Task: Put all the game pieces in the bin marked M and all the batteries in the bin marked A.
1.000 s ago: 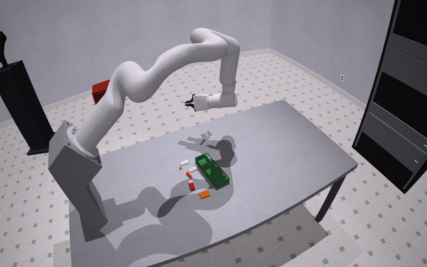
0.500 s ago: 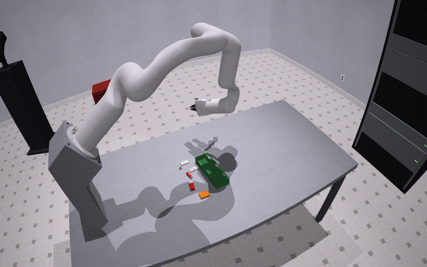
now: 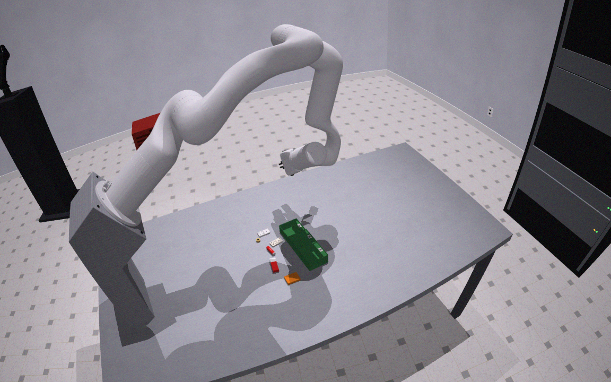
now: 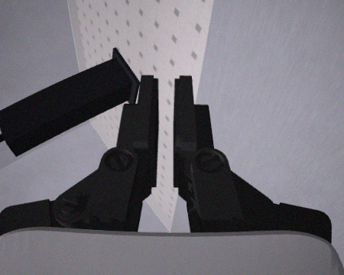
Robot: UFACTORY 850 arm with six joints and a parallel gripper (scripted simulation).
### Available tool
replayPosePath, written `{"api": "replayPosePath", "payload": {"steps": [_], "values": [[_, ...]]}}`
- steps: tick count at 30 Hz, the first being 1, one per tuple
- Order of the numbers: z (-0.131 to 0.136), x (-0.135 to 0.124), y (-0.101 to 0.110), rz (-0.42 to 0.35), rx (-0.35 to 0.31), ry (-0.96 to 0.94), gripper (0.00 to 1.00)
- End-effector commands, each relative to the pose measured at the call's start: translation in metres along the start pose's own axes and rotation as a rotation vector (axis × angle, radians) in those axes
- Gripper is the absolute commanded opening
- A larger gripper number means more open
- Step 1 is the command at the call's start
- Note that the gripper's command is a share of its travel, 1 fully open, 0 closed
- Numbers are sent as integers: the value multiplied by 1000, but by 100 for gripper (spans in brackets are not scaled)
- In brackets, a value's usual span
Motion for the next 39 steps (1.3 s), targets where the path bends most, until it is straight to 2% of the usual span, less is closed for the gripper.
{"api": "replayPosePath", "payload": {"steps": [1, 2, 4, 7, 8, 13, 15, 18, 20, 24, 25, 27, 28, 31, 33, 35, 37, 39], "values": [[18, -1, 15, 87, -58, 7, 7], [18, -1, 15, 87, -58, 7, 7], [30, -5, 25, 140, -121, 8, 7], [34, -5, 29, 140, -121, 8, 7], [40, -8, 34, 168, -162, 7, 7], [51, -12, 44, 186, -188, 7, 7], [62, -17, 54, 226, -260, 4, 7], [68, -20, 60, 226, -260, 4, 7], [78, -27, 70, 259, -335, 0, 7], [85, -31, 77, 259, -335, 0, 7], [89, -34, 82, 275, -383, -4, 7], [89, -34, 82, 275, -383, -4, 7], [94, -38, 87, 285, -413, -6, 7], [102, -44, 94, 284, -414, -6, 7], [110, -52, 104, 303, -494, -15, 7], [117, -59, 113, 303, -494, -15, 7], [117, -59, 113, 303, -494, -15, 7], [125, -68, 123, 313, -575, -26, 7]]}}
Point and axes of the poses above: the point where the finger pads meet when closed, its own y axis back along the fingers, its own z axis across the jaws, x = y × z, the point moved 2 cm from there along y, back along the fingers, and after that the axes turned 12 degrees about -y, right-handed, at the moved point
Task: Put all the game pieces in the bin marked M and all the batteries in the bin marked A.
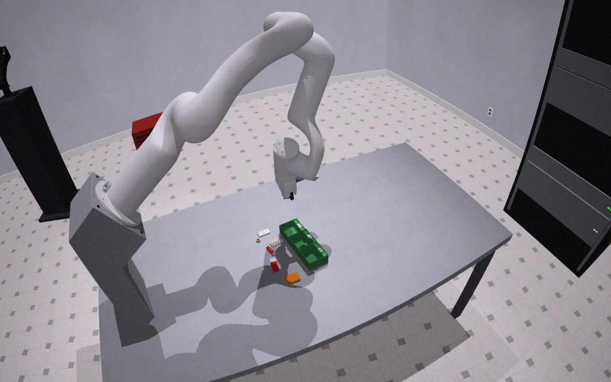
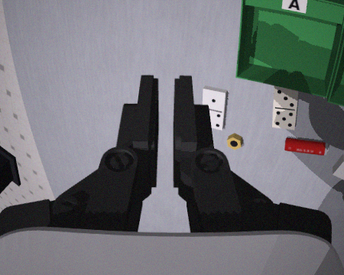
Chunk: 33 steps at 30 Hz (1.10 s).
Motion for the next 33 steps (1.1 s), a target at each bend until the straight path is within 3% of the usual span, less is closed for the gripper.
{"api": "replayPosePath", "payload": {"steps": [1, 5, 7, 11, 13, 17, 19, 24, 26, 28, 33], "values": [[22, -10, 13, 18, -87, -1, 7], [27, -13, 16, 18, -87, -1, 7], [38, -20, 24, 21, -169, -4, 7], [49, -27, 32, 21, -169, -4, 7], [60, -35, 40, 16, -251, -8, 7], [71, -44, 49, 16, -251, -8, 7], [80, -53, 57, 5, -332, -13, 7], [91, -62, 67, 5, -332, -13, 7], [100, -72, 75, -13, -411, -20, 7], [109, -82, 85, -13, -411, -20, 7], [110, -83, 86, -13, -411, -20, 7]]}}
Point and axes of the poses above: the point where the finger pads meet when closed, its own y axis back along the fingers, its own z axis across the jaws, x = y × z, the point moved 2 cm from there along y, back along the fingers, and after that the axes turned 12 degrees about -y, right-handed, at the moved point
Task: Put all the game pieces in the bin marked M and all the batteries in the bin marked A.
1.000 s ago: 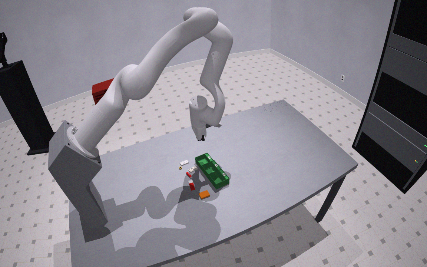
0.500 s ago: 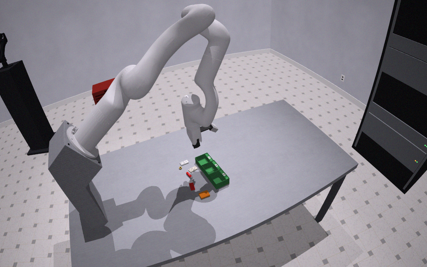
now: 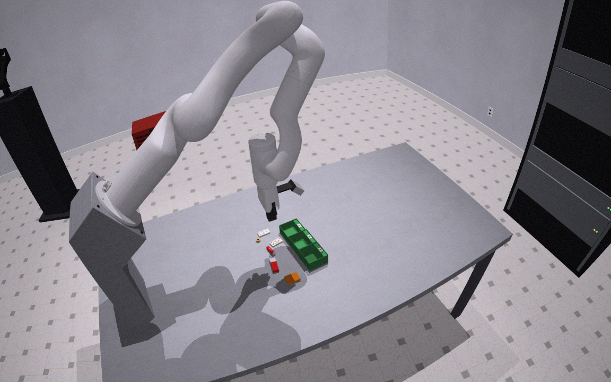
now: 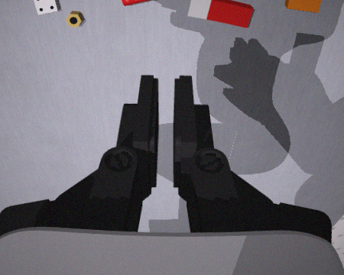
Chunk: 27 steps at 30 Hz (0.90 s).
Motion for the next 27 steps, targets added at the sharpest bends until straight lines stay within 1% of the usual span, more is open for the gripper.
{"api": "replayPosePath", "payload": {"steps": [1, 11, 13, 21, 23, 27], "values": [[4, -2, 2, 2, -9, 0, 7], [4, -2, 2, 2, -9, 0, 7], [9, 9, -9, 2, -9, 69, 7], [30, 55, -53, 2, -9, 69, 7], [30, 55, -53, 2, -9, 69, 7], [40, 78, -75, 2, -9, 69, 7]]}}
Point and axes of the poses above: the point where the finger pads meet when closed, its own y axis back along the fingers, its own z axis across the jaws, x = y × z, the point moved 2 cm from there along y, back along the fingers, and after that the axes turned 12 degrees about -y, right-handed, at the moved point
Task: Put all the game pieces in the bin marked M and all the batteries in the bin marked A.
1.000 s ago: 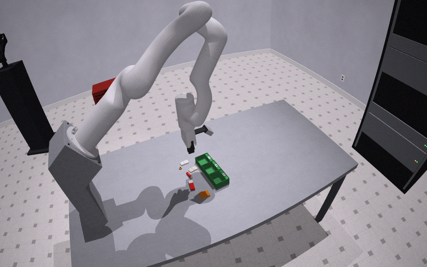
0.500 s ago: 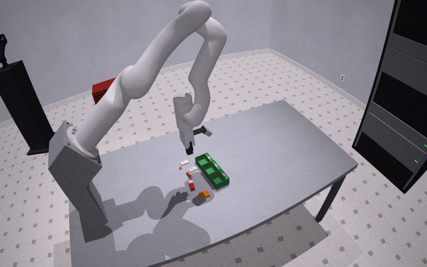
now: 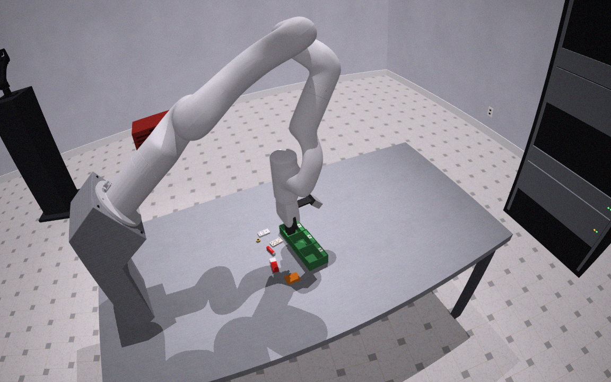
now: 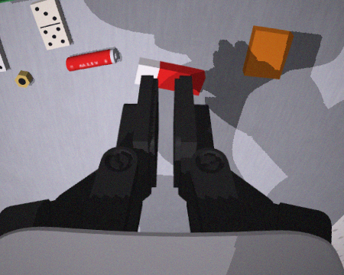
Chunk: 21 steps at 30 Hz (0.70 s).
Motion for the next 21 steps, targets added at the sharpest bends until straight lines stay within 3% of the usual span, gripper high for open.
{"api": "replayPosePath", "payload": {"steps": [1, 9, 21], "values": [[12, 25, -26, -1, 3, 0, 7], [34, 67, -68, -1, 3, 0, 7], [34, 67, -76, -1, 3, 0, 7]]}}
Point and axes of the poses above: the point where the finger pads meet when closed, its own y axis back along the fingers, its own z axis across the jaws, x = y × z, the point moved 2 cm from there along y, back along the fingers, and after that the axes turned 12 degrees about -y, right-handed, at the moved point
